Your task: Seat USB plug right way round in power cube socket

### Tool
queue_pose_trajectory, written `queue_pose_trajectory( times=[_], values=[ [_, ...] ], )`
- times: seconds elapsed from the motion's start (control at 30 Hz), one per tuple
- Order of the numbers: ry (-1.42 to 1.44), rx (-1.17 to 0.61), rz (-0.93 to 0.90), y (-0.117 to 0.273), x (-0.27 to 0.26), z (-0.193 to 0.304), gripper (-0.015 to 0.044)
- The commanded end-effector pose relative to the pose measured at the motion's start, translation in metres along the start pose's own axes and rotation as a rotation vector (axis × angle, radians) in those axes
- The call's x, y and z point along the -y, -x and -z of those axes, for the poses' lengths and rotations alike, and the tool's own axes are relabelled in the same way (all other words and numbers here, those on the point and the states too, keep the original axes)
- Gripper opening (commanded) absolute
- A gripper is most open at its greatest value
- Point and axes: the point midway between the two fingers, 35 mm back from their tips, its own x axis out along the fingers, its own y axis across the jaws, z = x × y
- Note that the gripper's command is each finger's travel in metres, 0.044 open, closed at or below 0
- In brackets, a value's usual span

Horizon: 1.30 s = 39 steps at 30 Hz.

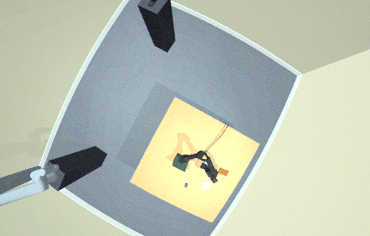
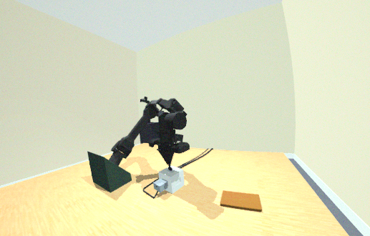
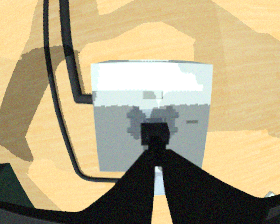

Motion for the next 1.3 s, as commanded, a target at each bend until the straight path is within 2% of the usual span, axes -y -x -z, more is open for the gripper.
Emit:
queue_pose_trajectory(
  times=[0.0,1.27],
  values=[
    [0.001,0.0,0.0,0.0,0.0,0.0,0.0],
    [0.0,-0.001,0.0,0.019,0.0,0.0,0.0]
  ],
)
